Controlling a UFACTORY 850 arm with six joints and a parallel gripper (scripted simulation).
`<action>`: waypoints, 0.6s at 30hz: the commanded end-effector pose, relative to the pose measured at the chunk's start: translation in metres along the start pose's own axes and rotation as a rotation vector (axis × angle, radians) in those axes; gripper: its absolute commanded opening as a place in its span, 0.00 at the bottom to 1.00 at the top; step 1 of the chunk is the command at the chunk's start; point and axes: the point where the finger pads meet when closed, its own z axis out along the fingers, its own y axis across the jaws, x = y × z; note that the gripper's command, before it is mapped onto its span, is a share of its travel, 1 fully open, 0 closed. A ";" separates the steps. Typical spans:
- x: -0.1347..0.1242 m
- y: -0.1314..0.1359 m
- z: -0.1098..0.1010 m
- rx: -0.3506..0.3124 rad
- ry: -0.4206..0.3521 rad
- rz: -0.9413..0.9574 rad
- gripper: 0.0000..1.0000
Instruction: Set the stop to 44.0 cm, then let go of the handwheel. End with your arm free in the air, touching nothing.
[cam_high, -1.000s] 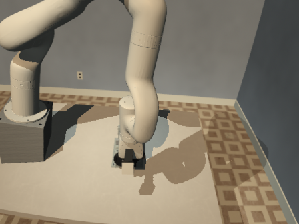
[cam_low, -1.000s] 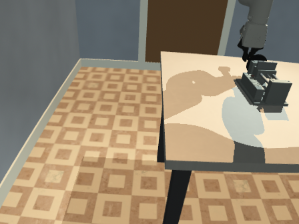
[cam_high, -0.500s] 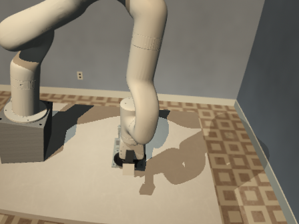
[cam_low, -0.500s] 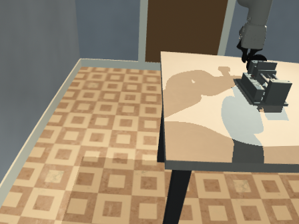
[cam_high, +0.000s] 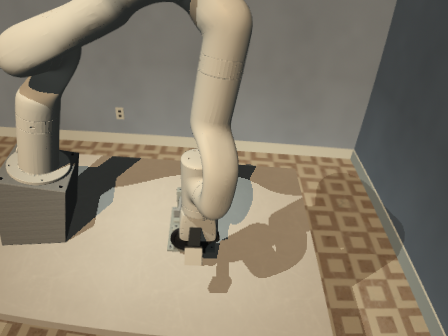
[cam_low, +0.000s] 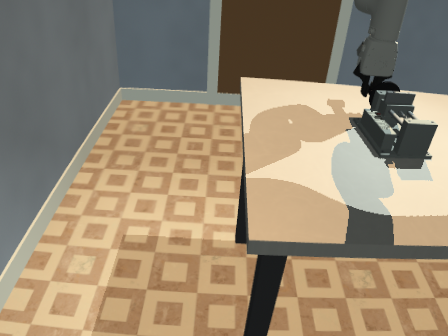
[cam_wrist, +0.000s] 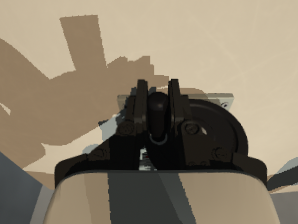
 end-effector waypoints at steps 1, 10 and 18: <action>0.000 0.000 0.001 0.000 0.001 0.000 0.06; 0.000 0.000 0.008 0.000 0.001 0.000 0.06; 0.000 0.001 0.012 0.000 0.001 0.000 0.06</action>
